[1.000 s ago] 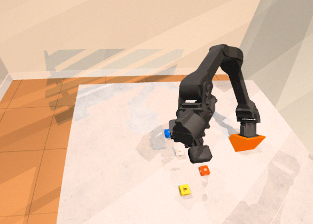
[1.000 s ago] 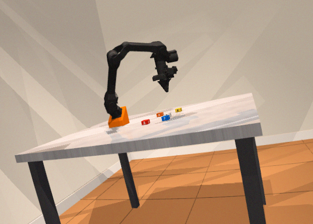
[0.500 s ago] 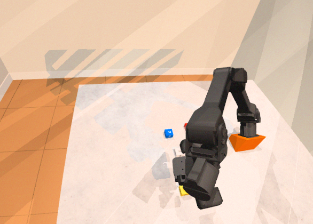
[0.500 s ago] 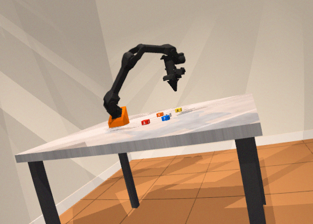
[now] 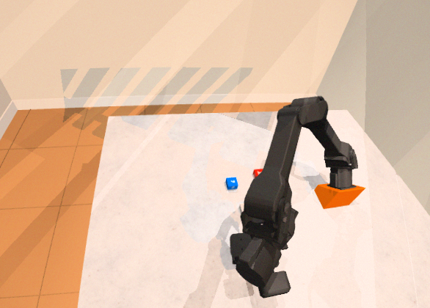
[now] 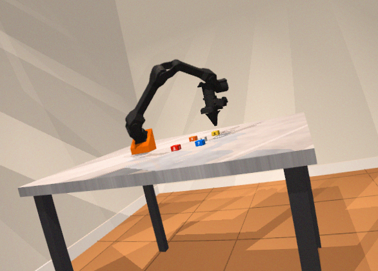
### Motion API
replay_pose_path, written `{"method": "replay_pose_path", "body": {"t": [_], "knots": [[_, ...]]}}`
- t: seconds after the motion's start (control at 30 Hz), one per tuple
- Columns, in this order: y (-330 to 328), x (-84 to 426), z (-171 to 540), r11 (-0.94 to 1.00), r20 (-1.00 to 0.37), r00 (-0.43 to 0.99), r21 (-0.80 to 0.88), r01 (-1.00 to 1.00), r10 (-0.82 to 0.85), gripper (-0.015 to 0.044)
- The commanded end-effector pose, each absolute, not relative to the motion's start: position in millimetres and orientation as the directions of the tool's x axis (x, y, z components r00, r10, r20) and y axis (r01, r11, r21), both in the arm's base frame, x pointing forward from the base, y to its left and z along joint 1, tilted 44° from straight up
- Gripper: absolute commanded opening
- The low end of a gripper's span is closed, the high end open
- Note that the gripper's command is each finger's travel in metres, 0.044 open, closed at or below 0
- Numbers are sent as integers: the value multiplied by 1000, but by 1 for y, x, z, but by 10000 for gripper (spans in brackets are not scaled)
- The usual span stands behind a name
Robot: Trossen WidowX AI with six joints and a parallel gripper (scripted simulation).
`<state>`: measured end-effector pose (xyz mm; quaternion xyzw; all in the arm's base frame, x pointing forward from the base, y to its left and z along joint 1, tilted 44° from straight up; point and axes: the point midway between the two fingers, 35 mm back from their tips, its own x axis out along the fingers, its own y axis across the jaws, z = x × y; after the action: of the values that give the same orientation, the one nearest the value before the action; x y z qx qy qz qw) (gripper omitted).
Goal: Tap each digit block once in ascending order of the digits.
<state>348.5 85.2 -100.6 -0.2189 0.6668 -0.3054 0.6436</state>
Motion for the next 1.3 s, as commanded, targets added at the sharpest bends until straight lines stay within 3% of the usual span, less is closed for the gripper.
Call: {"method": "replay_pose_path", "body": {"t": [0.0,0.73,1.07,1.27], "knots": [[83,349,-103,718,-724,-66,-690,96,-687,20],[65,347,-122,717,-723,-66,-691,96,-688,20],[87,349,-98,718,-724,-66,-690,95,-687,20],[136,355,-48,719,-726,-67,-688,95,-685,20]]}}
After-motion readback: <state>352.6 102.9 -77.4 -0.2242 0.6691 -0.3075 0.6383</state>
